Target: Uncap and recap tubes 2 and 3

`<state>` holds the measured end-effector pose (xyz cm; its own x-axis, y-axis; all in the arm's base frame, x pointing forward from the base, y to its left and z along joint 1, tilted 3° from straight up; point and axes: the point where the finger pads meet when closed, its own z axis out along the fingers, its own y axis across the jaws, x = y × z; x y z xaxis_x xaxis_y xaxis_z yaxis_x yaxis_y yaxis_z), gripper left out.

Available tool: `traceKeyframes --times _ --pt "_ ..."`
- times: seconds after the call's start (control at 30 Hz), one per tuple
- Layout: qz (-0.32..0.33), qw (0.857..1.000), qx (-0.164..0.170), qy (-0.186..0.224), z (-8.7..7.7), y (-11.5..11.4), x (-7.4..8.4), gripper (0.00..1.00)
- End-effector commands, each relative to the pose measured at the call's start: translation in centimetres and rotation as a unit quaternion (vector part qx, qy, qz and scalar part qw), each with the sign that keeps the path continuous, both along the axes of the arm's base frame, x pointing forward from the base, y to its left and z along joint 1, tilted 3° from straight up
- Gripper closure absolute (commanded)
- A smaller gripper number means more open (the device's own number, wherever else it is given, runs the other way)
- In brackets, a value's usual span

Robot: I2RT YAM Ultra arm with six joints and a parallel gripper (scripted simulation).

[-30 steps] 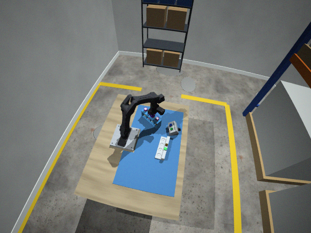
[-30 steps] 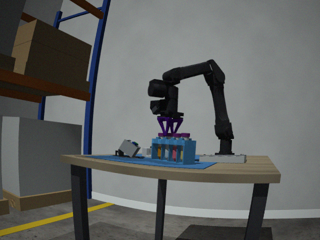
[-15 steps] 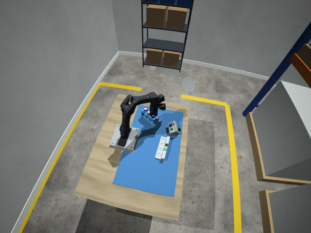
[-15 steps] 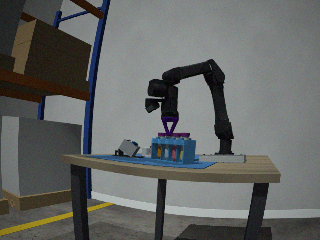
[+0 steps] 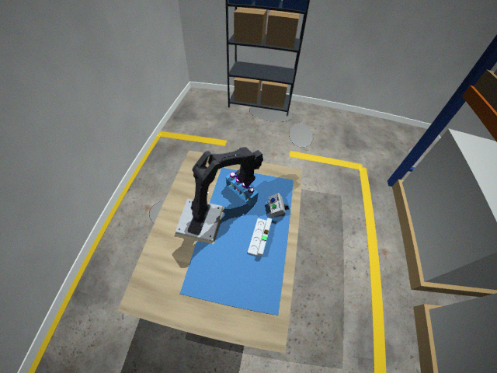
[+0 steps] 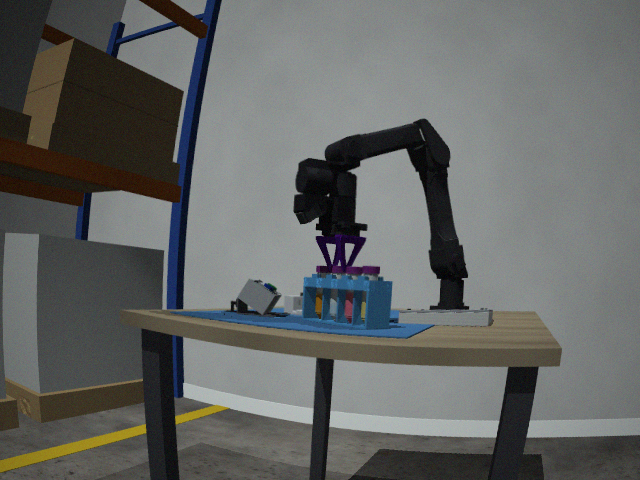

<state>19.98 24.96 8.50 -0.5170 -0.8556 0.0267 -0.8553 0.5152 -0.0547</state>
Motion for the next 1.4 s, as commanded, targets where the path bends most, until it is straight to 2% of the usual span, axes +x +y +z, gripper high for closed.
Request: traceKeyframes --times 0.0,0.03,0.07,0.13,0.17,0.2,0.23,0.3,0.33,0.57,0.6,1.07,1.23,1.37 --pt "0.117 0.993 0.001 0.002 0.37 0.13 0.09 0.51" --pt "0.159 0.987 -0.001 0.003 0.37 0.13 0.09 0.51" --pt "0.159 0.987 -0.001 0.003 0.37 0.13 0.09 0.51" --pt "0.231 0.973 -0.003 0.007 0.37 0.14 0.09 0.51" --pt "0.24 0.971 -0.004 0.007 0.37 0.13 0.09 0.51" --pt "0.279 0.96 -0.005 0.009 0.37 0.13 0.09 0.51" --pt "0.28 0.96 -0.005 0.009 0.37 0.13 0.09 0.51" --pt "0.348 0.937 -0.008 0.012 0.36 0.13 0.09 0.51" --pt "0.352 0.936 -0.008 0.013 0.35 0.13 0.09 0.51" --pt "0.352 0.936 -0.008 0.013 0.3 0.13 0.09 0.51" --pt "0.352 0.936 -0.008 0.013 0.3 0.13 0.09 1.0" --pt "0.352 0.936 -0.008 0.013 0.3 0.13 0.09 1.0" --pt "0.233 0.972 -0.004 0.007 0.29 0.12 0.1 1.0" --pt "0.135 0.991 0.0 0.002 0.27 0.12 0.1 1.0"
